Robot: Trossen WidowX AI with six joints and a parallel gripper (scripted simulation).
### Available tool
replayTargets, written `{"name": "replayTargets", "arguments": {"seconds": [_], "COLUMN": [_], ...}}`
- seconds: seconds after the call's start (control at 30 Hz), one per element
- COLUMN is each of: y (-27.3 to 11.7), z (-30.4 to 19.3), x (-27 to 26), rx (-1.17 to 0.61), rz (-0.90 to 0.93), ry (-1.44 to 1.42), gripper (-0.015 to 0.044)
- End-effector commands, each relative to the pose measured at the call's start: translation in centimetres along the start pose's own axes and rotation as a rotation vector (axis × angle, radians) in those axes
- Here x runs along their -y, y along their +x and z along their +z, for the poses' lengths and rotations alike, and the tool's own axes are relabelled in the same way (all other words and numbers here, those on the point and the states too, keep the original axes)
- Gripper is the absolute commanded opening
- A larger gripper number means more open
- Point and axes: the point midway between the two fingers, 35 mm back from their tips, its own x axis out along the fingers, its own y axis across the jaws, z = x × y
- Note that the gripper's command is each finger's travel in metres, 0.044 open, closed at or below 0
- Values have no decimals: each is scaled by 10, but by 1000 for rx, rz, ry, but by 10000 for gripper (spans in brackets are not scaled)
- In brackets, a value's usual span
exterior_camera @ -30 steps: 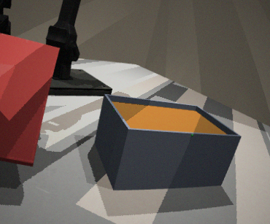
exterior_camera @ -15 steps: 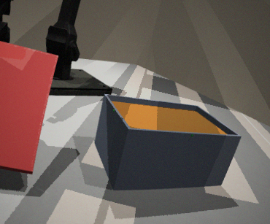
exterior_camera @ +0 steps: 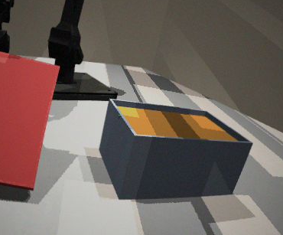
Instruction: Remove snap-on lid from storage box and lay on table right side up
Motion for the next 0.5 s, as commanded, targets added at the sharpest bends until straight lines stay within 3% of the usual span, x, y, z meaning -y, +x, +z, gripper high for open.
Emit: {"name": "replayTargets", "arguments": {"seconds": [0.0,0.47], "y": [1,9], "z": [1,1], "x": [0,8], "rx": [2,2], "rz": [8,8], "ry": [-4,-4], "gripper": [0,0]}}
